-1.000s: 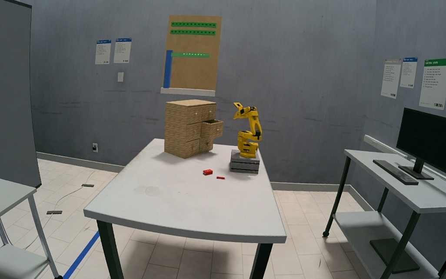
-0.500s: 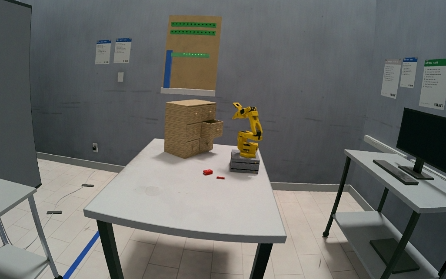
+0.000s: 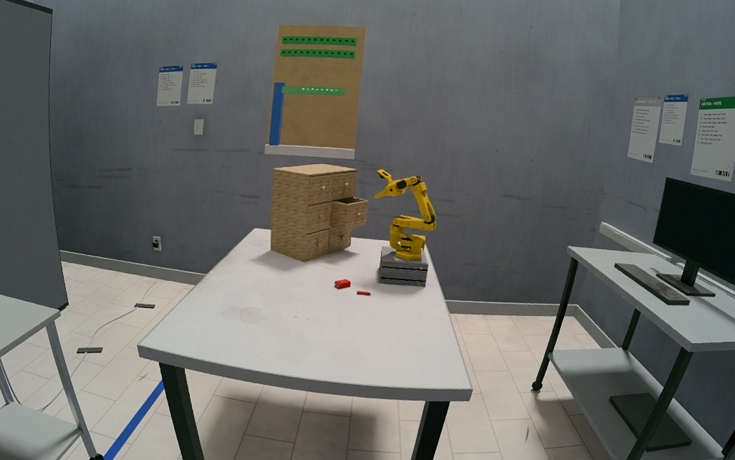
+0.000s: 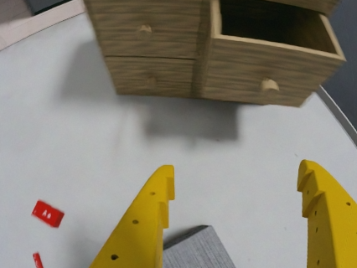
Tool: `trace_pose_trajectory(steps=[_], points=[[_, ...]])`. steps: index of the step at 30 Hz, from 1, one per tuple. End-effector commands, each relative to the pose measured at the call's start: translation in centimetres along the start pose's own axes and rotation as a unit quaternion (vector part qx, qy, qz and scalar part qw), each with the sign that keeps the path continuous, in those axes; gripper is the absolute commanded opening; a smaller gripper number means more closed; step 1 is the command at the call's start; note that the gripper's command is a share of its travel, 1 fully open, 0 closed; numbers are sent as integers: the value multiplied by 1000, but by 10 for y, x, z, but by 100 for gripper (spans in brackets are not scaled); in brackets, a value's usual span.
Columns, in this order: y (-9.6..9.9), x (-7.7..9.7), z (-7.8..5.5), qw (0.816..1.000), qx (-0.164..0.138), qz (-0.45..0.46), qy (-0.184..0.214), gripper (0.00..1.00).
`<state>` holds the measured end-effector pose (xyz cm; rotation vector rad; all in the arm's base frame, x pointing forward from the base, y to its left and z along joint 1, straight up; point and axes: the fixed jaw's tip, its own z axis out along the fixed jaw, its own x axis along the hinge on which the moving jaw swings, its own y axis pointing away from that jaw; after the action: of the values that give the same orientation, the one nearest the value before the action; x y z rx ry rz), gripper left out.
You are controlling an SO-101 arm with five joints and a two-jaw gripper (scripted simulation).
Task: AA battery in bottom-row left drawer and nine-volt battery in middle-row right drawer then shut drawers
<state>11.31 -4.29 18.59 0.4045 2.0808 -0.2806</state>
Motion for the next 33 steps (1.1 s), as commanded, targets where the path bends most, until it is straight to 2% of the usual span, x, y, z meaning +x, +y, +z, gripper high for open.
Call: trace_pose_trajectory(steps=[1,6,12,14,15,22,29,31,33], points=[[16,-1,-3,998,-56,-28,-6,30],[35,1,-8,990,-126,-70,-9,30],[56,5,-16,971,-209,-119,-12,30],[56,5,-16,971,-209,-119,-12,30],[59,6,-18,967,-223,-127,-12,30],[81,15,-34,931,-316,-182,-16,30],[98,25,-53,883,-406,-235,-19,30],[98,25,-53,883,-406,-235,-19,30],[102,29,-59,867,-431,-250,-20,30]])
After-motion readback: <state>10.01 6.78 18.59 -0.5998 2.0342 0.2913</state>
